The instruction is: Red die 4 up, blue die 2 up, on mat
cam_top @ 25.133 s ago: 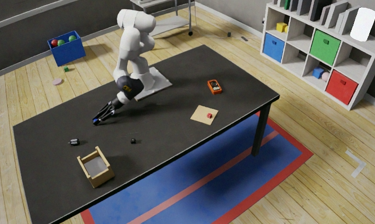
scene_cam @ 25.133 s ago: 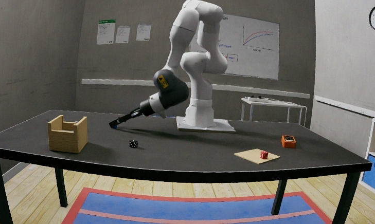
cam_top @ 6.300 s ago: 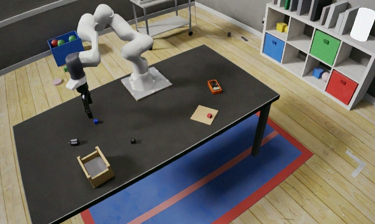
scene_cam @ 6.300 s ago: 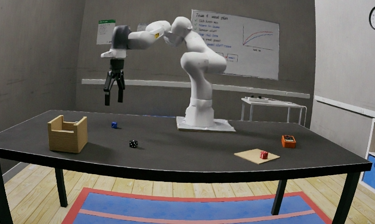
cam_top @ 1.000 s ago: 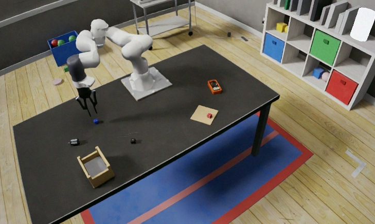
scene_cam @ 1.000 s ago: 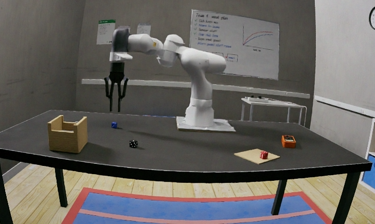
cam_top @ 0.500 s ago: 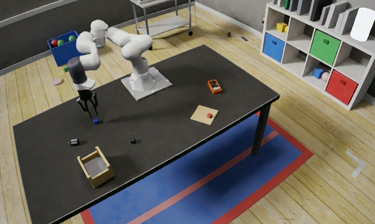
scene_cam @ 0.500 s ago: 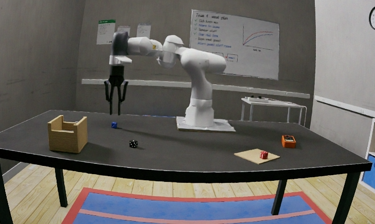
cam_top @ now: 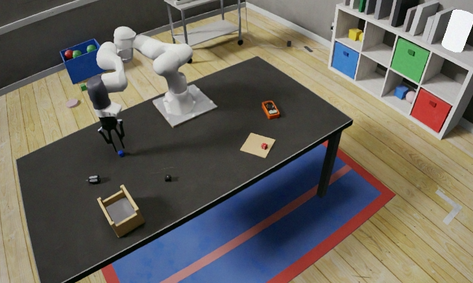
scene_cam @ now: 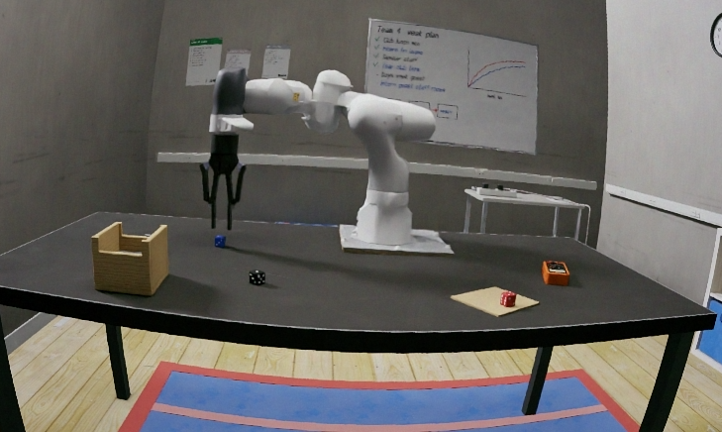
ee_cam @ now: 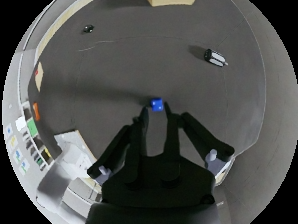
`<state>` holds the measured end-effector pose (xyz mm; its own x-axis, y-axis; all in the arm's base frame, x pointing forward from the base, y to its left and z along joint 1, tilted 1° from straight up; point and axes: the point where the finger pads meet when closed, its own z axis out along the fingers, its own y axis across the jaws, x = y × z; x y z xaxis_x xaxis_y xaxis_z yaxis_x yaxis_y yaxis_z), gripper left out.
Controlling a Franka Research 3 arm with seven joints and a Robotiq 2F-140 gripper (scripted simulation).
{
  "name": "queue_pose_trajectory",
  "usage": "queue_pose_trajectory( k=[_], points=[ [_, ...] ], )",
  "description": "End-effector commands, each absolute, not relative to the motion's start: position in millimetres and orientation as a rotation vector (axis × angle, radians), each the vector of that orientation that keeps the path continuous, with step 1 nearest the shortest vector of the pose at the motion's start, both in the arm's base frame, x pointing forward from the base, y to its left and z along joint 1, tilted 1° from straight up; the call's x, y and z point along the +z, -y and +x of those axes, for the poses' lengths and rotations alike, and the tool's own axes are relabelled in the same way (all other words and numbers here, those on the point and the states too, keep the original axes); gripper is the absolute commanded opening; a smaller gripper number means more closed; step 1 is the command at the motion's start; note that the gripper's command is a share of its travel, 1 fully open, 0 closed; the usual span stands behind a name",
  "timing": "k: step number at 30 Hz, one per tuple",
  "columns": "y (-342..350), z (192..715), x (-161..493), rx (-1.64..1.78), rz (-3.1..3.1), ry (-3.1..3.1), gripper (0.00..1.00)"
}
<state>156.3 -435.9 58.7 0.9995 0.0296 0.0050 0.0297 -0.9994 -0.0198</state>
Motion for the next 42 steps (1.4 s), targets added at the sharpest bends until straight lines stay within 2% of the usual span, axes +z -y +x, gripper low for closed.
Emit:
queue_pose_trajectory(
  k=[1,42],
  points=[
    [436.9,158.7,54.5,-0.014,-3.127,0.047,0.32],
    [436.8,158.7,46.6,-0.014,-3.127,0.047,0.32]
  ],
)
